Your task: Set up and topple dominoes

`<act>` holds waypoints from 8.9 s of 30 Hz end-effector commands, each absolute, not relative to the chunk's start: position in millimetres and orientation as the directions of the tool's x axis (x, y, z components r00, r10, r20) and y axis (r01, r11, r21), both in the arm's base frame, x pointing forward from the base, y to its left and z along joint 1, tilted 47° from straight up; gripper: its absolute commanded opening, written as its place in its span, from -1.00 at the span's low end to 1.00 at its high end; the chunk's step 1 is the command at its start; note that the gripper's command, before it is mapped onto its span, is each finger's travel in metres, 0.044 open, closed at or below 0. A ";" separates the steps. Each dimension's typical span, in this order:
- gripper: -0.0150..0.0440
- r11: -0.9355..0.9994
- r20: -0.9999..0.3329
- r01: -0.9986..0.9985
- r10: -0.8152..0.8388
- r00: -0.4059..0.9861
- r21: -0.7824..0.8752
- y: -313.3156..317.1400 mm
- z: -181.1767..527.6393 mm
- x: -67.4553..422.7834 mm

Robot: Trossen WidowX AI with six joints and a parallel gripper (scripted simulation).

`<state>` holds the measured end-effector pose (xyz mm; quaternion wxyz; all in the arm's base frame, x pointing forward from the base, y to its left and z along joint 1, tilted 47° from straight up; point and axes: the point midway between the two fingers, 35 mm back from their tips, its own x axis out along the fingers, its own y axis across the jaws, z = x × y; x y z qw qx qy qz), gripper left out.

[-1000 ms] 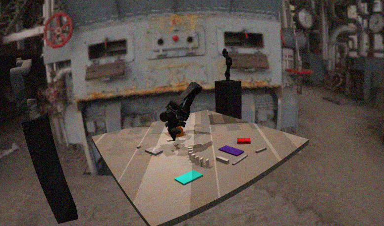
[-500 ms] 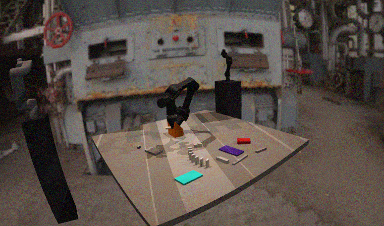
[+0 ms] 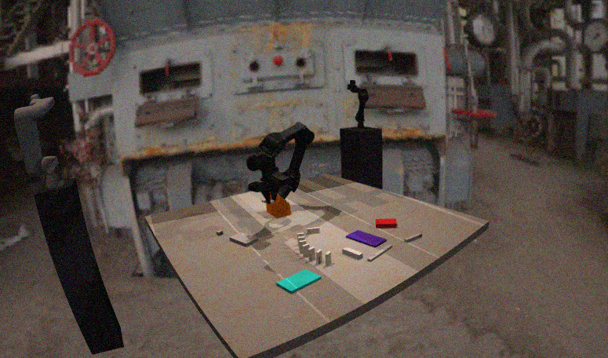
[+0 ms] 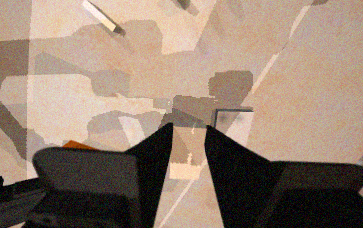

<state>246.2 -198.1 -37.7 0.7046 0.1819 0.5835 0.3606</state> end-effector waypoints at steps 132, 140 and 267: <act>-0.13 0.360 -0.586 0.826 -0.584 0.562 0.434 -158.6 -52.7 223.2; -0.13 0.359 -0.584 0.825 -0.585 0.563 0.436 -158.5 -52.0 222.9; 1.00 0.355 -0.705 0.837 0.708 0.049 0.415 -168.6 -86.4 241.4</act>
